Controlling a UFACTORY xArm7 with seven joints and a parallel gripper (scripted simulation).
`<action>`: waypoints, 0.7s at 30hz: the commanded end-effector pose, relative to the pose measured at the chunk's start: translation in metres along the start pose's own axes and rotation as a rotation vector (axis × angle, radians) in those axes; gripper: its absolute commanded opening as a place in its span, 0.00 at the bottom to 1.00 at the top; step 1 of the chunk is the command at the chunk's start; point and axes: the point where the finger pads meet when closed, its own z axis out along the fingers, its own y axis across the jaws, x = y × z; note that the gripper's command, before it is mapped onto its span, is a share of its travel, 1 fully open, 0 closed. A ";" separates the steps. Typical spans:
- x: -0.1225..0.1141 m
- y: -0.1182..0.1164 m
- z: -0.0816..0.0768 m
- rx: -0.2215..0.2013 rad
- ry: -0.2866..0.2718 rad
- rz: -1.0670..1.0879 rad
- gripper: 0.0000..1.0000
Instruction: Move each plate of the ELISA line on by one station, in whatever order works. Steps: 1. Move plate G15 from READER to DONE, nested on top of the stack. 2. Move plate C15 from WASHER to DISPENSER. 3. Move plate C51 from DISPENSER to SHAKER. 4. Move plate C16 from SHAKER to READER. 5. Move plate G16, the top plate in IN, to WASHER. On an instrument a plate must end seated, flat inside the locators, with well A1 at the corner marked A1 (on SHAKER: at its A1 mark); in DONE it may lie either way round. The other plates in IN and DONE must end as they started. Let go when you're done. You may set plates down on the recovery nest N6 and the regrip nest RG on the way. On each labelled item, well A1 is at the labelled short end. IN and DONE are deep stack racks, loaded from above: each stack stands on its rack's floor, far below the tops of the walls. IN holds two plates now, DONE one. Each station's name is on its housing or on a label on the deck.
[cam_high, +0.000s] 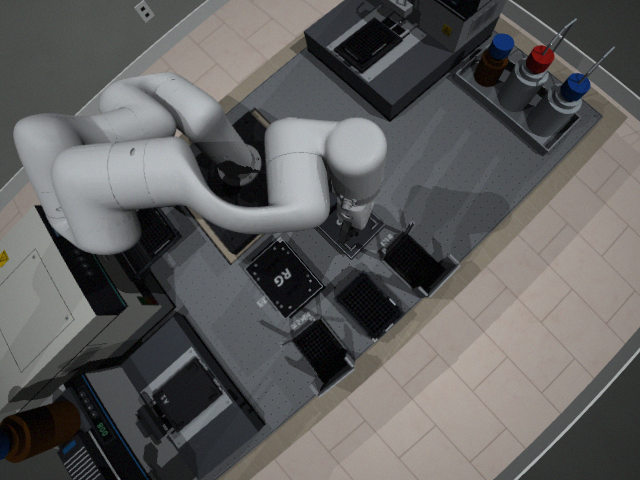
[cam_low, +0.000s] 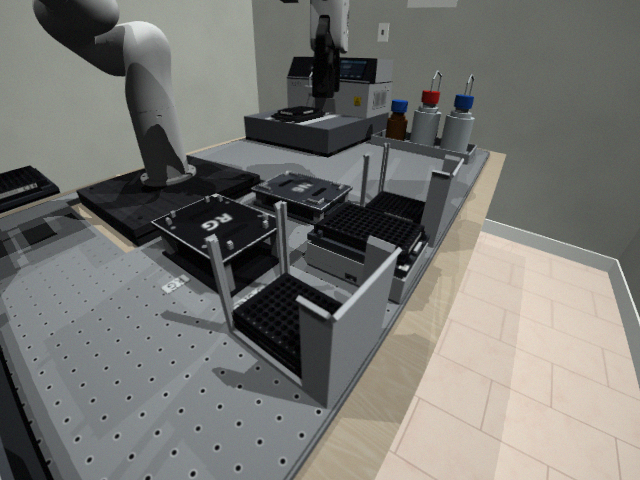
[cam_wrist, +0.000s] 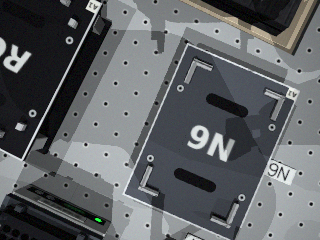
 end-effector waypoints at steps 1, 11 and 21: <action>0.006 0.013 -0.002 0.000 -0.004 -0.033 1.00; 0.018 0.037 -0.002 0.000 -0.004 -0.032 1.00; 0.033 0.066 -0.002 0.000 -0.004 -0.151 1.00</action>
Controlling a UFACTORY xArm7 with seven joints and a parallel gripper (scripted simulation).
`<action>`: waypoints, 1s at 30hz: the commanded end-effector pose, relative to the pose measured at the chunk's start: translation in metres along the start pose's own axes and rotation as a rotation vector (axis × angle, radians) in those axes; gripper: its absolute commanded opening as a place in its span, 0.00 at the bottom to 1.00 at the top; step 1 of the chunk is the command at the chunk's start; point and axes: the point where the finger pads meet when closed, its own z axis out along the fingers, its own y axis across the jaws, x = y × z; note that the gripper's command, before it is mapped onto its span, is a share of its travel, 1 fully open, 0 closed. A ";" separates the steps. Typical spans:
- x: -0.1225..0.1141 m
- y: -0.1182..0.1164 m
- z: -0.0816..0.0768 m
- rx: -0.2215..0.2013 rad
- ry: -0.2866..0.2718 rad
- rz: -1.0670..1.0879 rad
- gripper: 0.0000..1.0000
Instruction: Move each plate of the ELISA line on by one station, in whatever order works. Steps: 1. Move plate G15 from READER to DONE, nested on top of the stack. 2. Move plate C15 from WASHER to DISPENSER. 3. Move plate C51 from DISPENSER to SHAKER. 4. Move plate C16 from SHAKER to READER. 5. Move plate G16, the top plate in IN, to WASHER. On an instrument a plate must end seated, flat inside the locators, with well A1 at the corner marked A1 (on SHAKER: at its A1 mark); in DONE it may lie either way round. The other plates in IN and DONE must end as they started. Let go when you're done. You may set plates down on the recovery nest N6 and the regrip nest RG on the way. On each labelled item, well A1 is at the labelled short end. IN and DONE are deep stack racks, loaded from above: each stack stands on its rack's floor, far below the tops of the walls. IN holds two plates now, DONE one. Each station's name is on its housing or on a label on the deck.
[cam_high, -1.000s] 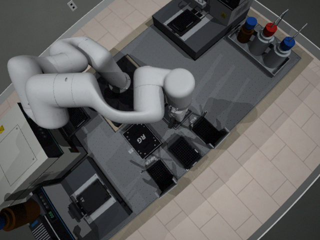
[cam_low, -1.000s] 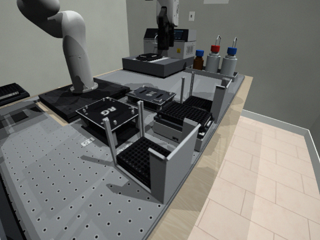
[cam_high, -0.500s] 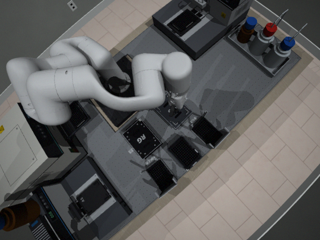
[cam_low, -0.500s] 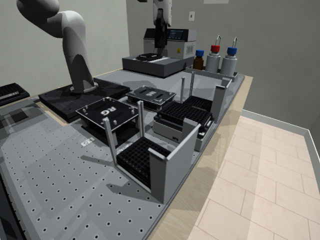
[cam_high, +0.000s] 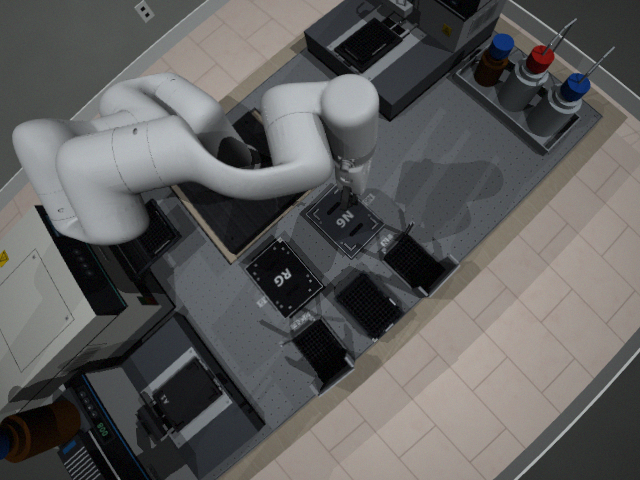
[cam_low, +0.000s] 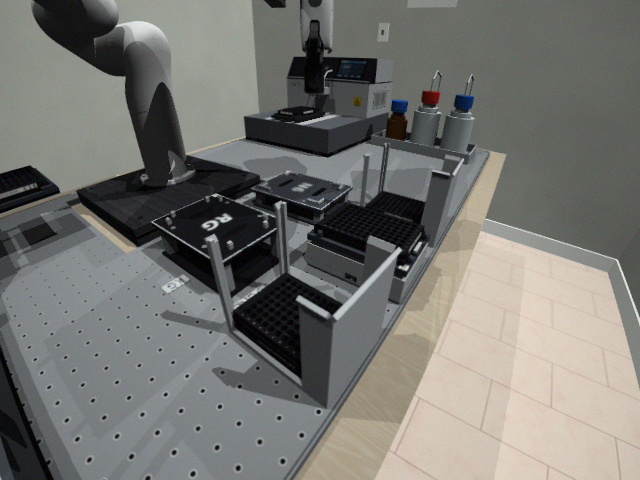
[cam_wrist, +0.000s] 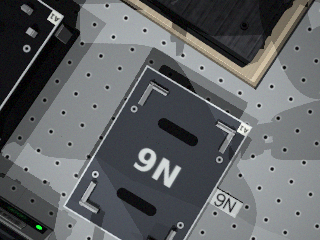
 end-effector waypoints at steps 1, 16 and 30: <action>0.003 0.010 -0.002 0.000 -0.004 -0.020 1.00; 0.018 0.054 -0.002 0.000 -0.004 -0.139 1.00; 0.032 0.091 -0.002 0.000 -0.004 -0.139 1.00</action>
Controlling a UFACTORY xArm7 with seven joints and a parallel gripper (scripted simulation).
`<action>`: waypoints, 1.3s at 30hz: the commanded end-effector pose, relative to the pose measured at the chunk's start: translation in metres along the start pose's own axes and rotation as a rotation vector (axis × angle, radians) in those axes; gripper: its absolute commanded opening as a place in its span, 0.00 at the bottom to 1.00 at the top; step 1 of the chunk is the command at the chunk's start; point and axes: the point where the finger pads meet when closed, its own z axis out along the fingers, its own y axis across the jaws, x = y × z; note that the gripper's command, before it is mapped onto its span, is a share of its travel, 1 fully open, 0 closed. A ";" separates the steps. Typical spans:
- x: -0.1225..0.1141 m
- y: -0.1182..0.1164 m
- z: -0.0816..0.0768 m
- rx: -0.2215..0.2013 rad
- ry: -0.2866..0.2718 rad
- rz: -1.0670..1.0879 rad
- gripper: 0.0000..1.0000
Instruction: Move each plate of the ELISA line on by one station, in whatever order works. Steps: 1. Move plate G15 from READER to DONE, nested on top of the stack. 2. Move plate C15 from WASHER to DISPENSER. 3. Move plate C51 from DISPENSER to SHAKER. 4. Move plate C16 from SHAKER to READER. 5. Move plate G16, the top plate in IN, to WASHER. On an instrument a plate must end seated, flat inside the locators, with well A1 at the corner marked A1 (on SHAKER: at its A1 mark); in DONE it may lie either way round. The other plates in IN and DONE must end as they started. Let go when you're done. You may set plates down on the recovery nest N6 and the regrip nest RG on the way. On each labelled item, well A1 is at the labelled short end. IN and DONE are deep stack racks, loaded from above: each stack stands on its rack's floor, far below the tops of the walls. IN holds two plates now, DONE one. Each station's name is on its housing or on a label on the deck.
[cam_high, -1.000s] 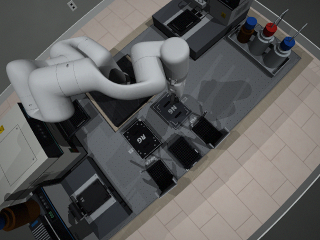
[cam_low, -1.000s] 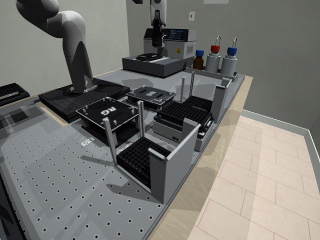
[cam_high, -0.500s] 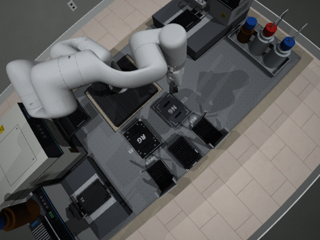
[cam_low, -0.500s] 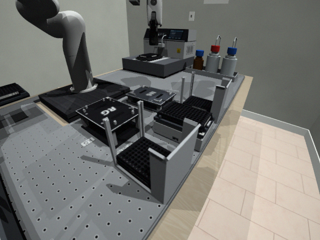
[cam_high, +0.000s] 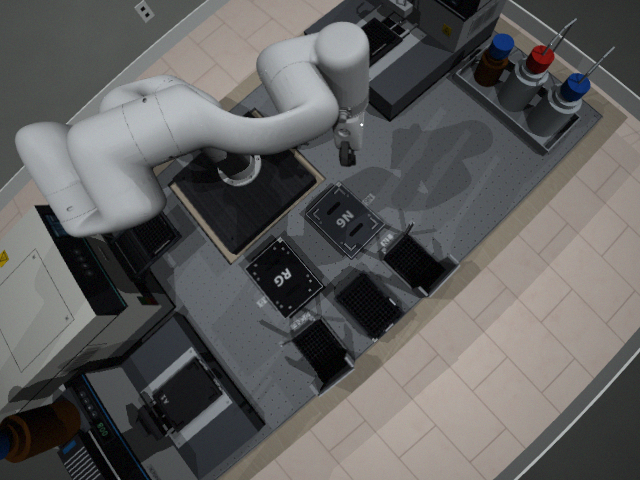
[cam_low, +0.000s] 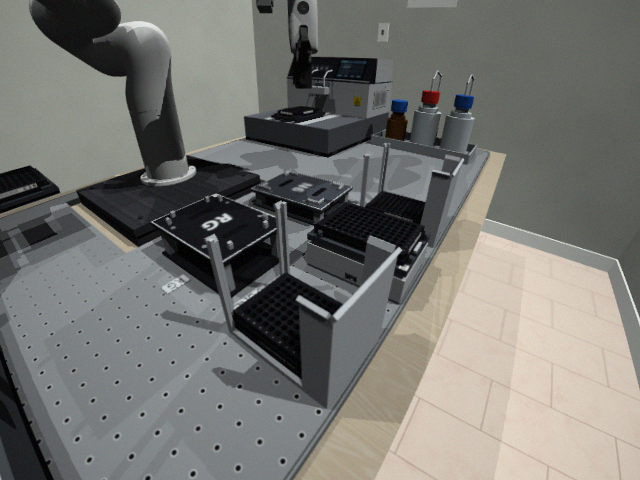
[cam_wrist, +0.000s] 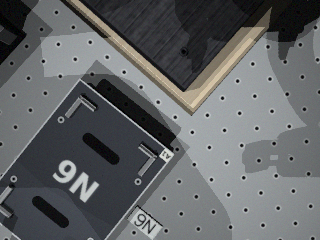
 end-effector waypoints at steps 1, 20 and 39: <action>0.002 0.014 -0.002 0.000 -0.004 0.000 1.00; 0.013 0.069 -0.002 0.000 -0.004 -0.118 1.00; 0.024 0.121 -0.002 -0.001 -0.004 -0.237 1.00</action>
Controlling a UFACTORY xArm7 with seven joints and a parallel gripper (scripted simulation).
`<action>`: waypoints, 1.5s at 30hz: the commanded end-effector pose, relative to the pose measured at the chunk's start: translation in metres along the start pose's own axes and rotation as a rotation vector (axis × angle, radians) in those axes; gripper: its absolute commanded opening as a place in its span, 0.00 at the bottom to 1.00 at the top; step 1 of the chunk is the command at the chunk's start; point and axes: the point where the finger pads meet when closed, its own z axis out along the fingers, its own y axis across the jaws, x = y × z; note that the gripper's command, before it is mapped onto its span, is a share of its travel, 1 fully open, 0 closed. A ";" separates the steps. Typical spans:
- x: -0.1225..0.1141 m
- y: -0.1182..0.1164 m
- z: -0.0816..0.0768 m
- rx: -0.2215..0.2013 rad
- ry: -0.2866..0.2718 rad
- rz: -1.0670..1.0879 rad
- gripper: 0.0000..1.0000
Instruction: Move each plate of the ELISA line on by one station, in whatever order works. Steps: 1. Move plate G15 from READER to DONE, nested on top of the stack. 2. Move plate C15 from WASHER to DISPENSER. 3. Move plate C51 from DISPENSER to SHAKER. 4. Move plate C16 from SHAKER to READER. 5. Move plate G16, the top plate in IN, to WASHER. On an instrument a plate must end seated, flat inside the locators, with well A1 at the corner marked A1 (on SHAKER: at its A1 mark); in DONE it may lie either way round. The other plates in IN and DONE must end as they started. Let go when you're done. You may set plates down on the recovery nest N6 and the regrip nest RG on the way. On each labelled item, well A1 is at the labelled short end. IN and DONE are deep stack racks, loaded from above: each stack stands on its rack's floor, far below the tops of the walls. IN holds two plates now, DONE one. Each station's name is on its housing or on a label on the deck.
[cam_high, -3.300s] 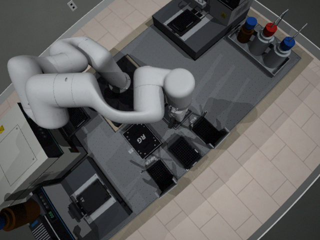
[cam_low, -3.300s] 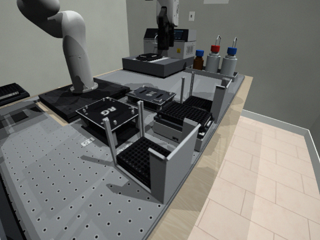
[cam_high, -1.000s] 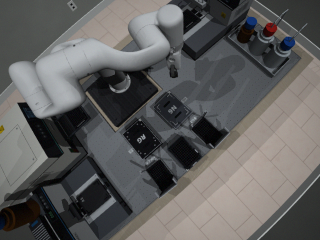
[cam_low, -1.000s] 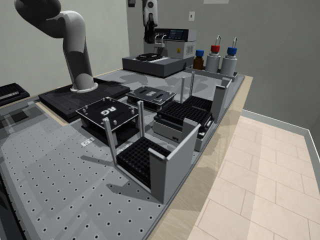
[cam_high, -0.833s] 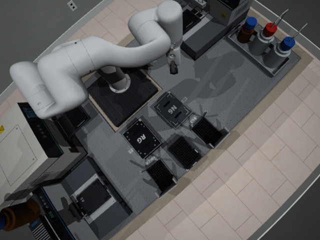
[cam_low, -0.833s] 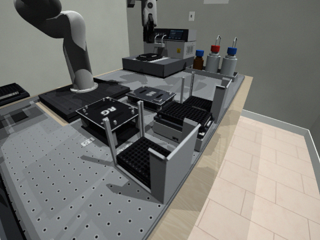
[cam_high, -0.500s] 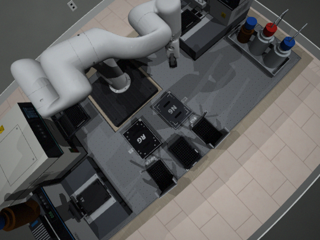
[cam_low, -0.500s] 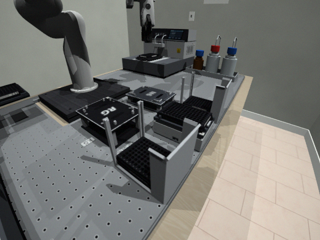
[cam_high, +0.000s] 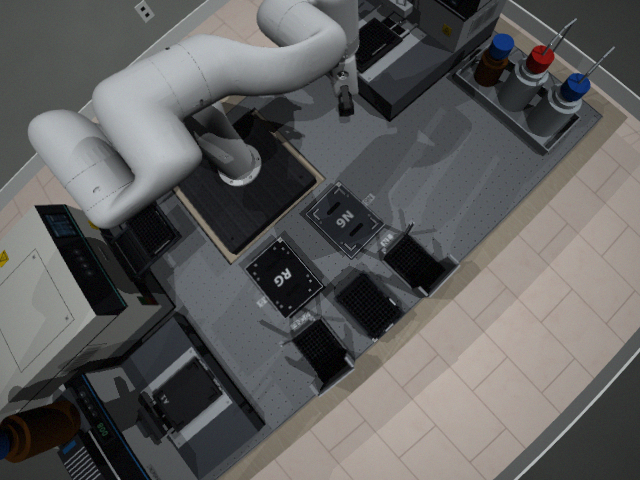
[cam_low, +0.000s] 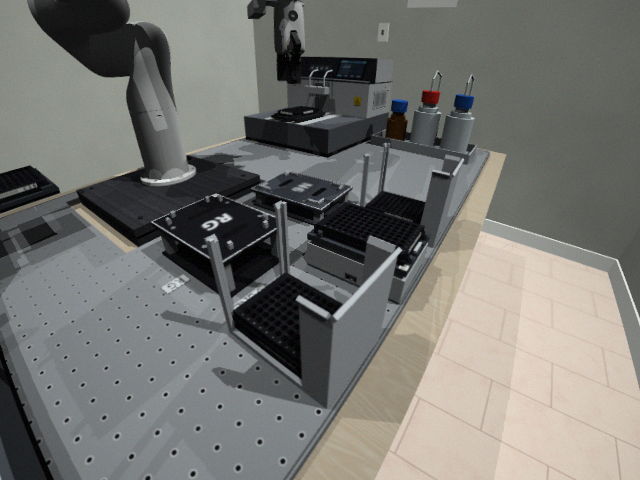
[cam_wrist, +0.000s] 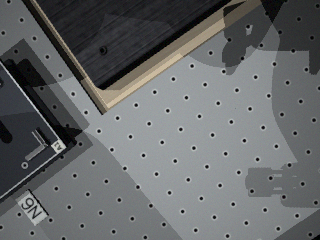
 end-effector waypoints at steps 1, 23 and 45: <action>-0.002 0.008 -0.001 0.000 -0.004 0.000 1.00; 0.011 0.071 -0.001 -0.001 -0.003 -0.119 1.00; 0.041 0.126 -0.001 -0.002 -0.003 -0.237 1.00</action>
